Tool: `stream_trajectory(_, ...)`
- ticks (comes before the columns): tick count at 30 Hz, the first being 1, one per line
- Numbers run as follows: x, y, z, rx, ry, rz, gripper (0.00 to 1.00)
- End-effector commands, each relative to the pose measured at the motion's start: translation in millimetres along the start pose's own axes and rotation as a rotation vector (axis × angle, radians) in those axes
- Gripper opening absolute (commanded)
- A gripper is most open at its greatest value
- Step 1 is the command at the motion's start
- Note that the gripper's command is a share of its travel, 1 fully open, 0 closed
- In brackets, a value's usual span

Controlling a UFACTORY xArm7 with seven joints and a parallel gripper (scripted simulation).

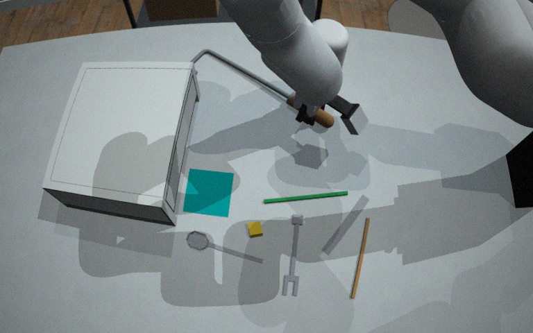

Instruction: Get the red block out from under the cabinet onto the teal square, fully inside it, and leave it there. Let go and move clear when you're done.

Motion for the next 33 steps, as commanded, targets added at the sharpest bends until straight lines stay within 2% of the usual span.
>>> stream_trajectory(1, 0.8, -0.6, -0.5, -0.001, 0.001, -0.002, 0.0)
stream_trajectory(33, 0.8, -4.3, -0.5, -0.001, 0.001, -0.002, 0.0)
Point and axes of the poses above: the point where the finger pads meet when closed, its own y axis out along the fingers, its own z axis across the jaws, x = y × z, the point moved 6 cm from there along -y, back along the fingers, and after that the axes turned 12 degrees about -y, right-handed, at the moved point
